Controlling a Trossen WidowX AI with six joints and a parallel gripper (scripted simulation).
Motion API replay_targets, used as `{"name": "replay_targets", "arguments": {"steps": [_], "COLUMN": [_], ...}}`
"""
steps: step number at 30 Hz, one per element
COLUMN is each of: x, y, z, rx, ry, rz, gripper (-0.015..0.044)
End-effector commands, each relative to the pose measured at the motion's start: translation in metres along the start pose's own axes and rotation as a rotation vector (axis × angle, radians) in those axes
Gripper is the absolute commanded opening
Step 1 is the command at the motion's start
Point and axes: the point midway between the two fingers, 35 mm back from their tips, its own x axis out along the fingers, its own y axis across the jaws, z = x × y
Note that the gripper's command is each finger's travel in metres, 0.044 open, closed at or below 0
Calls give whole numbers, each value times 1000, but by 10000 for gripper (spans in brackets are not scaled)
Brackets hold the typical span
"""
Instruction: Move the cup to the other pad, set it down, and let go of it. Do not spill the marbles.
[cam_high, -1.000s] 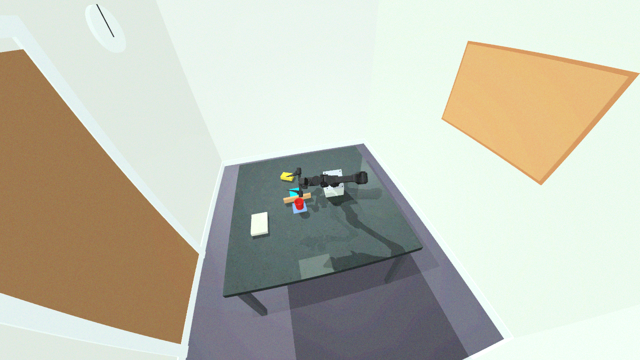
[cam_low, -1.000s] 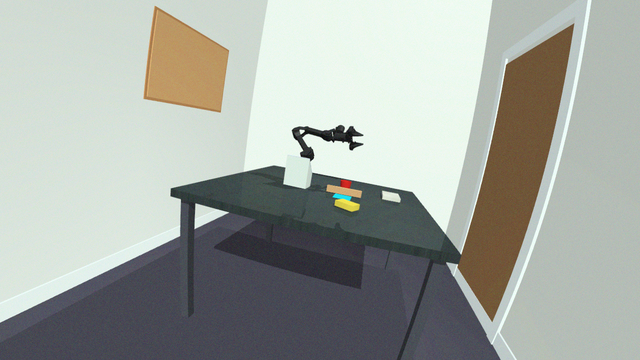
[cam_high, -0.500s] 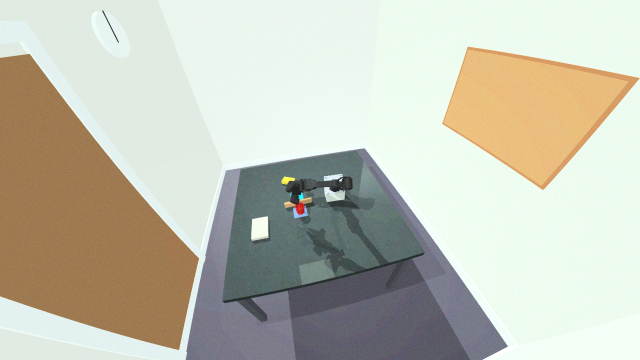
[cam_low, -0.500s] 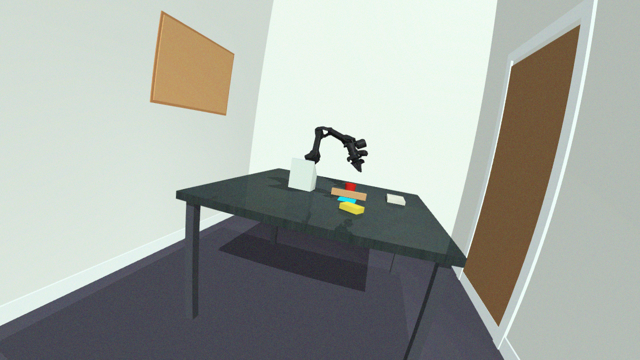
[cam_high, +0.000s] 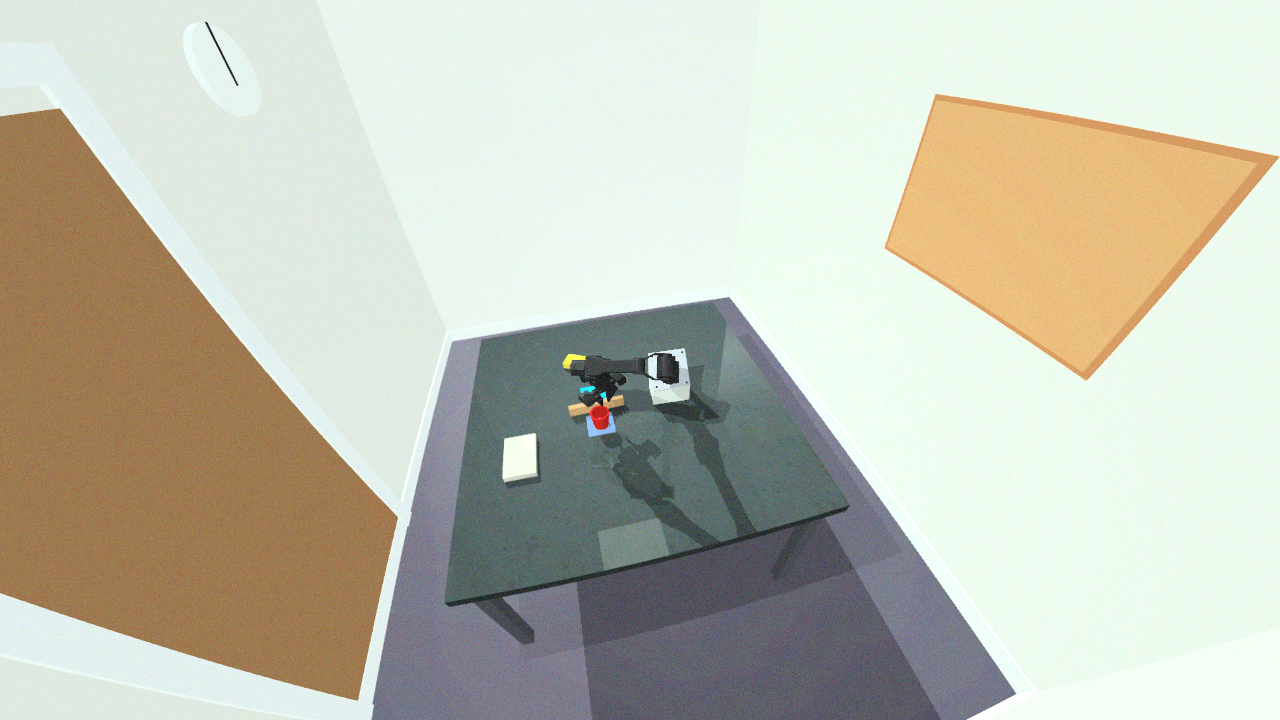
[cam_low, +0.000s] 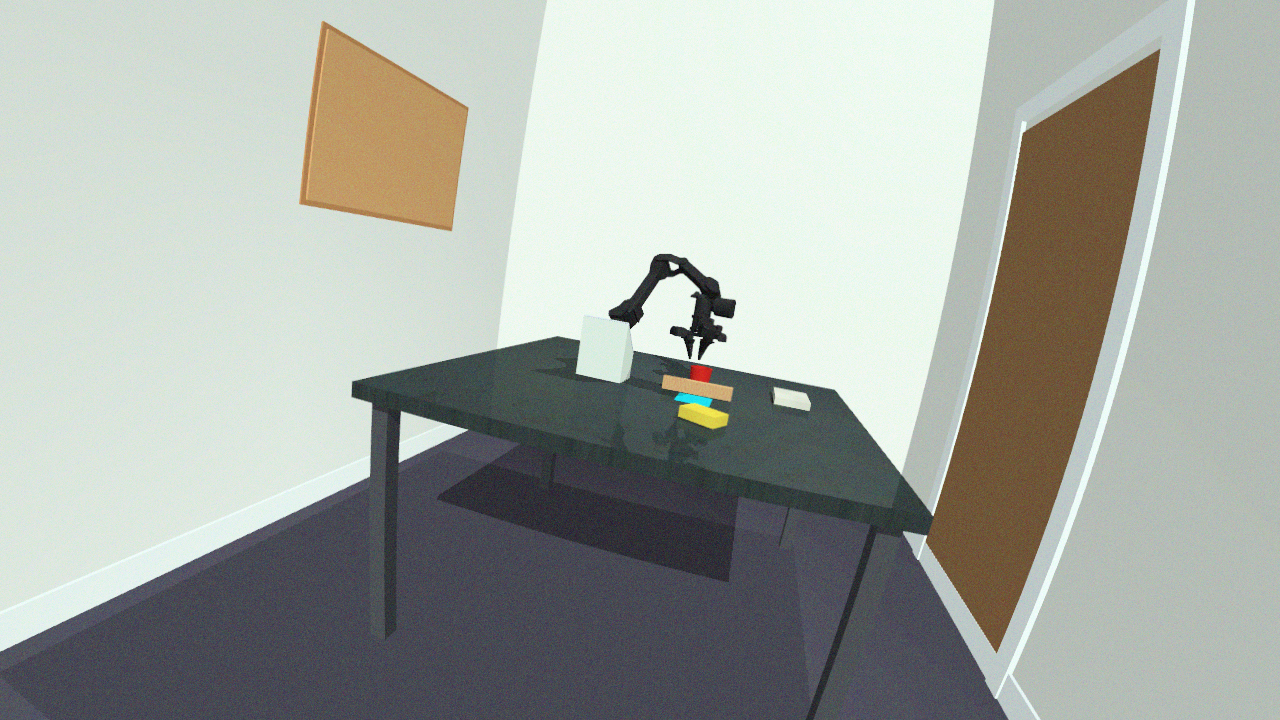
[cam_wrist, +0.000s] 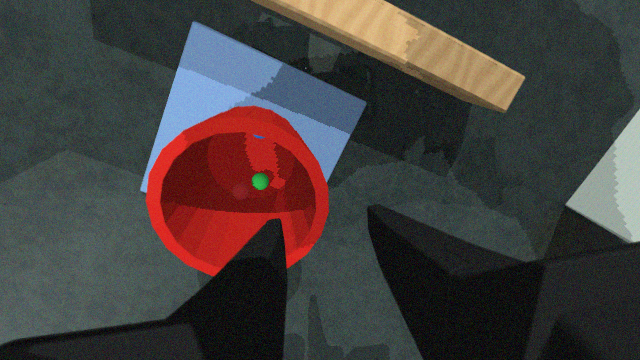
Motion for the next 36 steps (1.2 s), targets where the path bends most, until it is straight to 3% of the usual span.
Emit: {"name": "replay_targets", "arguments": {"steps": [1,36], "x": [2,59], "y": [2,1], "z": [0,-1], "rx": [12,12], "ry": [6,8], "rz": [2,4], "gripper": [148,148]}}
